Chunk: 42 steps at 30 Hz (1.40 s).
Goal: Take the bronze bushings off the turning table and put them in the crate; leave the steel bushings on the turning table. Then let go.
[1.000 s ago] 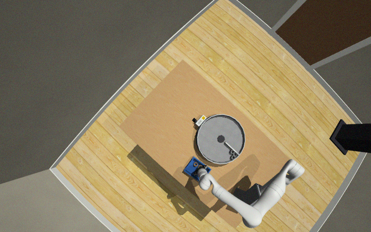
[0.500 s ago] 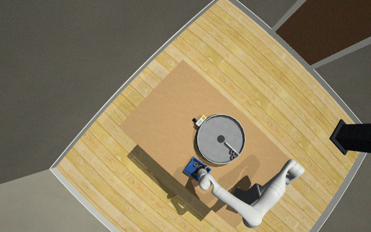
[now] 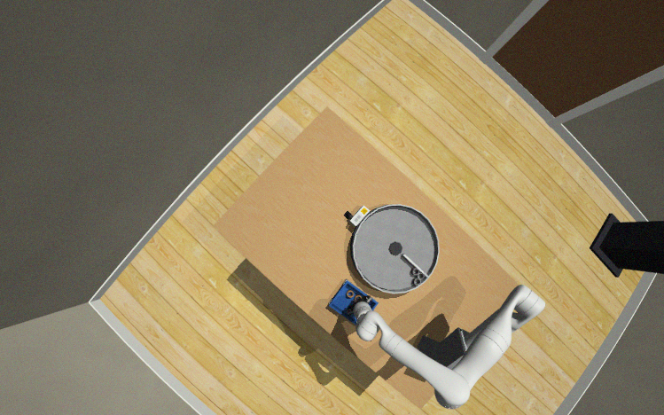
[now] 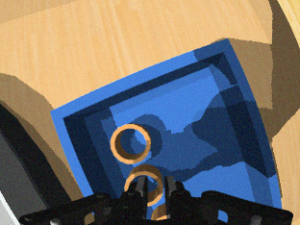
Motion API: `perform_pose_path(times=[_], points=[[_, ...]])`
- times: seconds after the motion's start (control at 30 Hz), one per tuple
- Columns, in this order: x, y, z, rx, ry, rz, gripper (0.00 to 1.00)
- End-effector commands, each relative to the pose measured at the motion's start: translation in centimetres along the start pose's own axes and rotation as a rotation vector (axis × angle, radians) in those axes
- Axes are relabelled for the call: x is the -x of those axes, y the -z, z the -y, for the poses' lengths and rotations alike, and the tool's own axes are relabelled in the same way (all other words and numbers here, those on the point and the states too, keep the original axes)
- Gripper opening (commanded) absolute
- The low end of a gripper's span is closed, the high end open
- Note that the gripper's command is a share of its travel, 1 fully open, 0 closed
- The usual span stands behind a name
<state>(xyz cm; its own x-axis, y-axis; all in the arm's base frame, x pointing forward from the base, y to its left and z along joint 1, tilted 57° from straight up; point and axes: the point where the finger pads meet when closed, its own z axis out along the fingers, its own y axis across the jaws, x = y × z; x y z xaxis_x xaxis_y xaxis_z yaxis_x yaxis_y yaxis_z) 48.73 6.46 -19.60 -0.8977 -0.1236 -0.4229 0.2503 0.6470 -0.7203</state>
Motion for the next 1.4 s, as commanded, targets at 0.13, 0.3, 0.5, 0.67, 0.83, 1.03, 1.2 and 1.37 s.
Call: perform_pose_path(times=[0.13, 0.3, 0.5, 0.67, 0.83, 1.03, 1.2, 1.37], points=[[0.1, 0.6, -0.1, 0.003, 0.000, 0.002, 0.16], [0.1, 0.6, -0.1, 0.003, 0.000, 0.002, 0.16], [0.1, 0.7, -0.1, 0.003, 0.000, 0.002, 0.16], [0.1, 1.1, -0.2, 0.003, 0.000, 0.002, 0.16], [0.1, 1.1, -0.2, 0.003, 0.000, 0.002, 0.16], [0.1, 1.1, -0.2, 0.003, 0.000, 0.002, 0.16], [0.1, 1.6, -0.2, 0.003, 0.000, 0.002, 0.16], [0.1, 1.6, -0.2, 0.003, 0.000, 0.002, 0.16]])
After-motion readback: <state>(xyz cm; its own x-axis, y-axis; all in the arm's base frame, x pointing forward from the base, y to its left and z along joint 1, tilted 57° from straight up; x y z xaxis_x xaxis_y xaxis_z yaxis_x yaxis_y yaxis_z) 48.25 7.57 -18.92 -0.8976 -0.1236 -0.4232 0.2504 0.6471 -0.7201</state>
